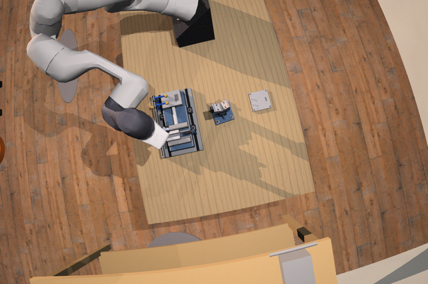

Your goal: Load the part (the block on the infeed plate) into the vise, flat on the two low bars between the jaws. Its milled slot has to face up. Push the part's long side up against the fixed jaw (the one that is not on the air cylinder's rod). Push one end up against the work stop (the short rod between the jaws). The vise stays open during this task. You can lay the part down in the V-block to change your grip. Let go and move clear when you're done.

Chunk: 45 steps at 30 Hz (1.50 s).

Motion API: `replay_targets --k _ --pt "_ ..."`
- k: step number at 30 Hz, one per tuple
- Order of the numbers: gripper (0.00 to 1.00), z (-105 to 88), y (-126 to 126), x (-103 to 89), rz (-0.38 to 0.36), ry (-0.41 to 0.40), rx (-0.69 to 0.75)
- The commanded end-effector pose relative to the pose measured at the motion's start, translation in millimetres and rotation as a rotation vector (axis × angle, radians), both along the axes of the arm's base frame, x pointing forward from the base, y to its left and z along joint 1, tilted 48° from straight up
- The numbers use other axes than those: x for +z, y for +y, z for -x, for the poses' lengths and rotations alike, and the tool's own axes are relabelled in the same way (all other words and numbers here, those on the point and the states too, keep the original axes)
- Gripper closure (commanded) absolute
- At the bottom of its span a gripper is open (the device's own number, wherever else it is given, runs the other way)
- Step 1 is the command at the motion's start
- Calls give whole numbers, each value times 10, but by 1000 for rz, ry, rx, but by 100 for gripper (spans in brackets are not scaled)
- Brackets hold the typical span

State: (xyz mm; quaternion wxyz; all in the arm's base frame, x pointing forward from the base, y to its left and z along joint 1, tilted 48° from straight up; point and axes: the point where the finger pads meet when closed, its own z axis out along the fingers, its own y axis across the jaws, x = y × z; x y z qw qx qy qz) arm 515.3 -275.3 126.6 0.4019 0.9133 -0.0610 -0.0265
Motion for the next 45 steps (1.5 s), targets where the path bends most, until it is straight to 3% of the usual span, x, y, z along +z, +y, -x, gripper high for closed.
replay_targets --k 1,45 --pt "100 -13 19 -8 2 -5 0" --pt "100 -24 96 -93 2 -5 0"
